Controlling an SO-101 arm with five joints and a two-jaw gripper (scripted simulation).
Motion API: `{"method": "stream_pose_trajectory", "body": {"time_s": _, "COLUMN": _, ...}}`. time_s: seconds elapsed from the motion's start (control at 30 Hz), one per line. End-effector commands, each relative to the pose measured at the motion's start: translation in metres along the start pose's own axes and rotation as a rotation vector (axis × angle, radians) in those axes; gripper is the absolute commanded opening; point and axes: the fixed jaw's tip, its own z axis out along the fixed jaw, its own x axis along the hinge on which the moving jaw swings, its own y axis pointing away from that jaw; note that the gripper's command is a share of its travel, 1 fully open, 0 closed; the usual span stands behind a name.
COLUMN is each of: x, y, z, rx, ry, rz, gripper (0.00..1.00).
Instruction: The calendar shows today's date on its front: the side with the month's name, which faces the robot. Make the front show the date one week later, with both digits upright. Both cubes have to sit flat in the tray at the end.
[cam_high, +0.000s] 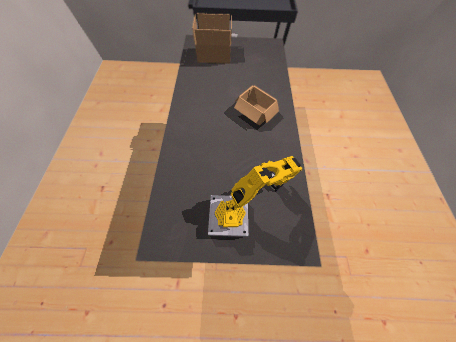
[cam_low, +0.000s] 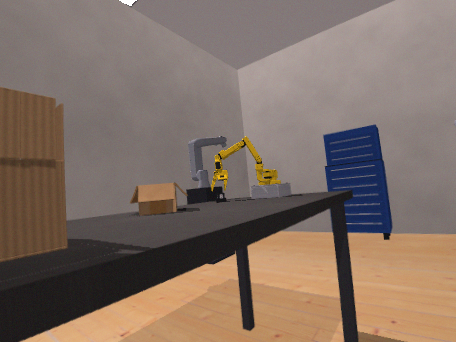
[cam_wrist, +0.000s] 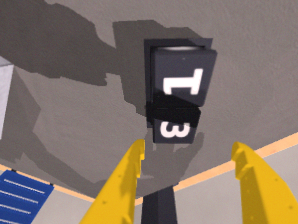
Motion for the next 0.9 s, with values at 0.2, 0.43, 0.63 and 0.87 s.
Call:
{"method": "stream_pose_trajectory", "body": {"time_s": 0.2, "x": 0.0016, "y": -0.0007, "z": -0.0265, "rx": 0.023, "ry": 0.004, "rz": -0.002, "gripper": 0.36}}
{"method": "stream_pose_trajectory", "body": {"time_s": 0.43, "x": 0.0016, "y": -0.0006, "z": -0.0270, "rx": 0.023, "ry": 0.004, "rz": -0.002, "gripper": 0.36}}
{"method": "stream_pose_trajectory", "body": {"time_s": 0.63, "x": 0.0016, "y": -0.0006, "z": -0.0270, "rx": 0.023, "ry": 0.004, "rz": -0.002, "gripper": 0.36}}
{"method": "stream_pose_trajectory", "body": {"time_s": 0.87, "x": 0.0016, "y": -0.0006, "z": -0.0270, "rx": 0.023, "ry": 0.004, "rz": -0.002, "gripper": 0.36}}
